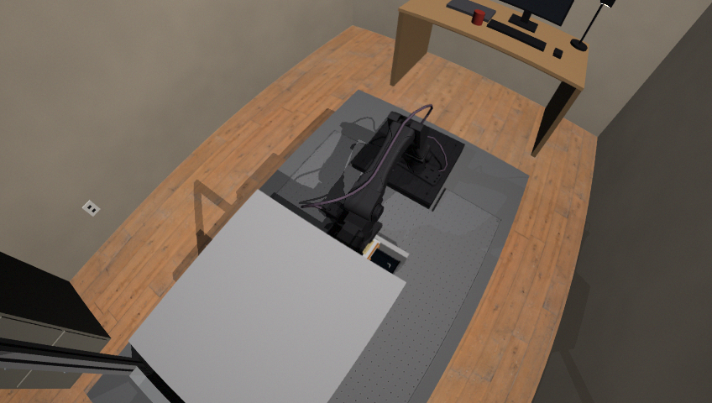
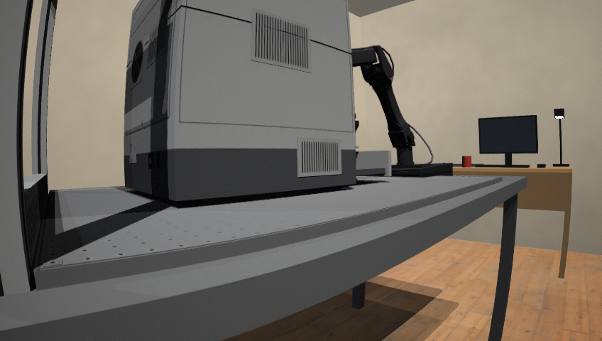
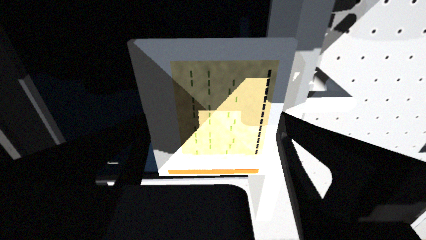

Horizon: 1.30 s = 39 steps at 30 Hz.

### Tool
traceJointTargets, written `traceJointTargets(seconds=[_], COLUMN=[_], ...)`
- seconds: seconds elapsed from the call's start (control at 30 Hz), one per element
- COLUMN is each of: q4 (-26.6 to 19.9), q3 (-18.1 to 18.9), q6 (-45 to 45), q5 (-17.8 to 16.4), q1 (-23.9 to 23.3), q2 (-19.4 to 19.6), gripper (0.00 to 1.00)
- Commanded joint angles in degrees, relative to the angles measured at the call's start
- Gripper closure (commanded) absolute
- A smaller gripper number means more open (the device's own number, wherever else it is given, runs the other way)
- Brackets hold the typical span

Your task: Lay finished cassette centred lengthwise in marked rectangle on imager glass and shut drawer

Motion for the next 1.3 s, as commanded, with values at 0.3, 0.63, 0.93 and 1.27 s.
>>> traceJointTargets(seconds=[0.3,0.63,0.93,1.27], q4=[-3.0,-4.4,-5.8,-5.8], q3=[7.4,11.7,15.2,15.2], q6=[-0.6,-0.6,-0.6,-0.6], q5=[-0.1,-0.1,-0.1,-0.1], q1=[-0.4,-0.3,-0.4,-0.4], q2=[2.8,5.5,5.7,5.7], gripper=[1.0,1.0,1.0,1.0])
